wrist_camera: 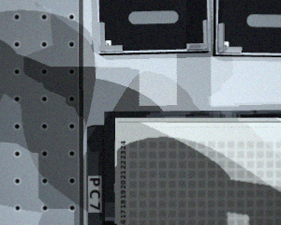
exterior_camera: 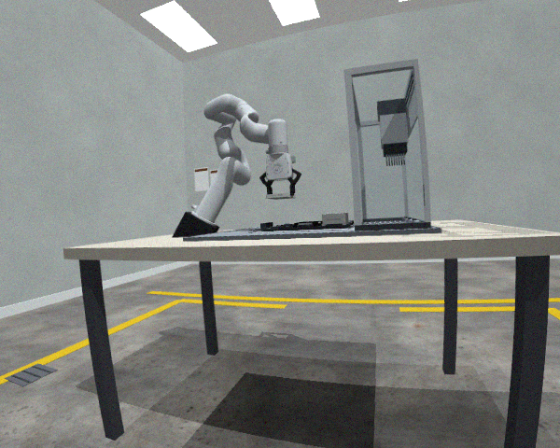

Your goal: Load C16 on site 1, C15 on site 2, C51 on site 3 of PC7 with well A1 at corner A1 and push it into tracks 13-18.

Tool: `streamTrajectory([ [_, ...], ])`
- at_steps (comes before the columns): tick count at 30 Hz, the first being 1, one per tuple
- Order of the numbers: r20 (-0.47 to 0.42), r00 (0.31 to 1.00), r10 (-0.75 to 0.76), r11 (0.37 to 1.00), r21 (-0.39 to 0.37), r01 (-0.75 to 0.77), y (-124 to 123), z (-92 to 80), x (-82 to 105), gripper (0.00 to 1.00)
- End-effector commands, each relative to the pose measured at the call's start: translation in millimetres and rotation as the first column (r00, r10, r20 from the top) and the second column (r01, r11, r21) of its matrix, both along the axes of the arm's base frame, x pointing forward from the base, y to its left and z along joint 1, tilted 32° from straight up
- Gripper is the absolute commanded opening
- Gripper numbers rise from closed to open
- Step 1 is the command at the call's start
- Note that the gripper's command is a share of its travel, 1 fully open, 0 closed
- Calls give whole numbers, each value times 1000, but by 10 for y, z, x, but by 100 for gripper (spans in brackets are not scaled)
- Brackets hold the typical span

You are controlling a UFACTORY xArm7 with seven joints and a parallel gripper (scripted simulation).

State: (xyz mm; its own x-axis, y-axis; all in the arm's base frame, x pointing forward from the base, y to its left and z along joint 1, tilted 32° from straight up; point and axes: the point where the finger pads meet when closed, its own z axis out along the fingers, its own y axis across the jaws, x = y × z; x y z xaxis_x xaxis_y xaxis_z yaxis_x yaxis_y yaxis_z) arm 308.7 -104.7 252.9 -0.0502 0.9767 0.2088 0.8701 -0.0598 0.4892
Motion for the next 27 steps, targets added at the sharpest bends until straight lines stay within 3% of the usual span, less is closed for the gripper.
streamTrajectory([
  [1,6,1000,7,1000,-3,-7,-7,15,4,0],
  [11,5,1000,7,1000,-3,-7,-8,15,4,0],
  [27,6,1000,7,1000,-3,-7,41,-183,119,0],
])
